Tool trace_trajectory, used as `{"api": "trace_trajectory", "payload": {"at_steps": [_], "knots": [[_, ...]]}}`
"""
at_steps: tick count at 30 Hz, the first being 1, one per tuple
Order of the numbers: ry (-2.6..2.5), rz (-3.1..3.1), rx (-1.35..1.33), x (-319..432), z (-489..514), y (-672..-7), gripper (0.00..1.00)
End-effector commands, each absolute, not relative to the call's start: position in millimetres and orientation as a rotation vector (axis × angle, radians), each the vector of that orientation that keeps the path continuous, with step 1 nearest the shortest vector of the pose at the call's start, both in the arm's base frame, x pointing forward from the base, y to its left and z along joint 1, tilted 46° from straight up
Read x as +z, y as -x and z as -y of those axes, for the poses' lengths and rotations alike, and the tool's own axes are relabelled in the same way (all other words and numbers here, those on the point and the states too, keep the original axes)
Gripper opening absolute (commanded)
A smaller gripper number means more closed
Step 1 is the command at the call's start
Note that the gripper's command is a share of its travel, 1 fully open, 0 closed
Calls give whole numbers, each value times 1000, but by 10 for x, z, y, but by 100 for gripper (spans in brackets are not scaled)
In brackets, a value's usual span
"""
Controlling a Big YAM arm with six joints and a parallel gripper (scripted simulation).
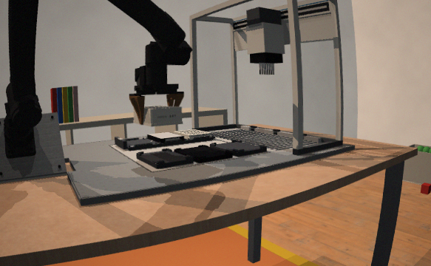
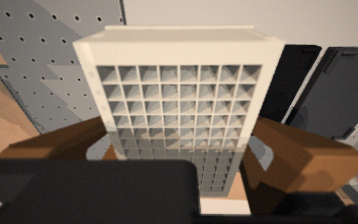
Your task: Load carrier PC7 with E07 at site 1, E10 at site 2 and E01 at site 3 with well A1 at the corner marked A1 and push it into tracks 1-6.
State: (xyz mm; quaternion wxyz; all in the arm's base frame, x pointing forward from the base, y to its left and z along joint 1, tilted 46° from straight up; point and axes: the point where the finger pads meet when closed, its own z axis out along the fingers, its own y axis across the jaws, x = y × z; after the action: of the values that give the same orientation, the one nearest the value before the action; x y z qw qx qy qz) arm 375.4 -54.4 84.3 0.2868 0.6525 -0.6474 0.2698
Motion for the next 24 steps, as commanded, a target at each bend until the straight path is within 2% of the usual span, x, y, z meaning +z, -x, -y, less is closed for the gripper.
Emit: {"api": "trace_trajectory", "payload": {"at_steps": [1,24], "knots": [[-1759,1786,796,926,311,-3996,0],[-1764,1790,789,290,-305,-4044,0]]}}
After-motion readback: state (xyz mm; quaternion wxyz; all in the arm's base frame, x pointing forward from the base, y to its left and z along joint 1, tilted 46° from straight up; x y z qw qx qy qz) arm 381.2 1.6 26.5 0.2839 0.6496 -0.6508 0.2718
